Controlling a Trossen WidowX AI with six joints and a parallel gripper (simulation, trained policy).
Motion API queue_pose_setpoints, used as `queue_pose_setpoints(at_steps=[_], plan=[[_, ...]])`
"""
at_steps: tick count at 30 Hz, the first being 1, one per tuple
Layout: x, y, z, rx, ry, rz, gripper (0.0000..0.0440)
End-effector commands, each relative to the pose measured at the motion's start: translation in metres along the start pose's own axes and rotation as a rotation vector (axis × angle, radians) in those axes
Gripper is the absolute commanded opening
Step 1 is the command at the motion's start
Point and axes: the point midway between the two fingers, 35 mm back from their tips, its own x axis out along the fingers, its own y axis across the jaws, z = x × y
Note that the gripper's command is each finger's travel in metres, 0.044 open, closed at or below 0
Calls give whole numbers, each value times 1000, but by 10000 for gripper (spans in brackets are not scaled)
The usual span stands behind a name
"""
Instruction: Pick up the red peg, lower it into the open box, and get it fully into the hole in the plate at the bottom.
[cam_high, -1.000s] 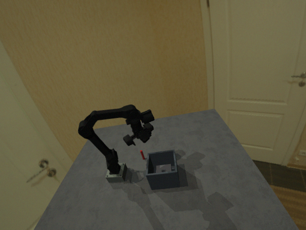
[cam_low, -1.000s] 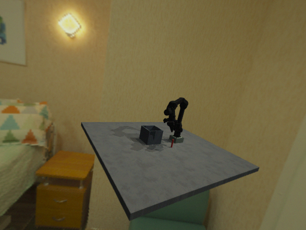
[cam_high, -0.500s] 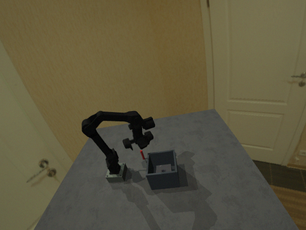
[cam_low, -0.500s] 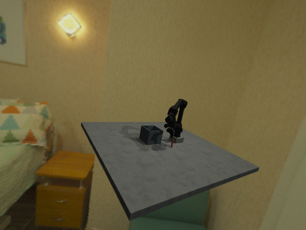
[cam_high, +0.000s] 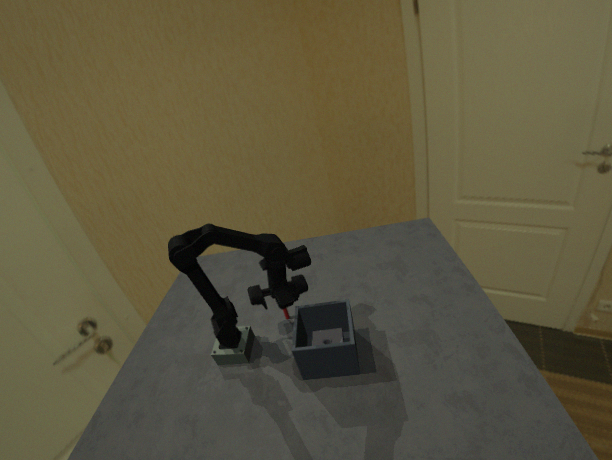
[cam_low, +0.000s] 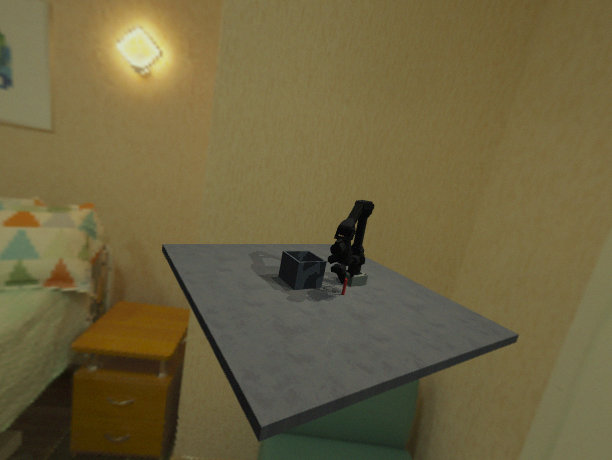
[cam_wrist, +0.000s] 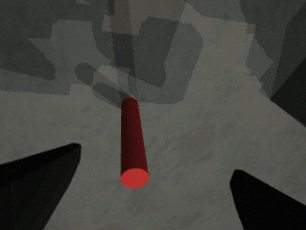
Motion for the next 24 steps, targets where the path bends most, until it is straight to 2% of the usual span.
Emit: queue_pose_setpoints(at_steps=[1,4,6,20,21,24], plan=[[9,0,2,20,-10,0,412],[16,2,3,32,-14,4,389],[20,4,3,35,-13,11,357],[41,18,0,3,6,26,18],[41,18,0,0,10,26,2],[36,22,-1,9,20,56,4]])
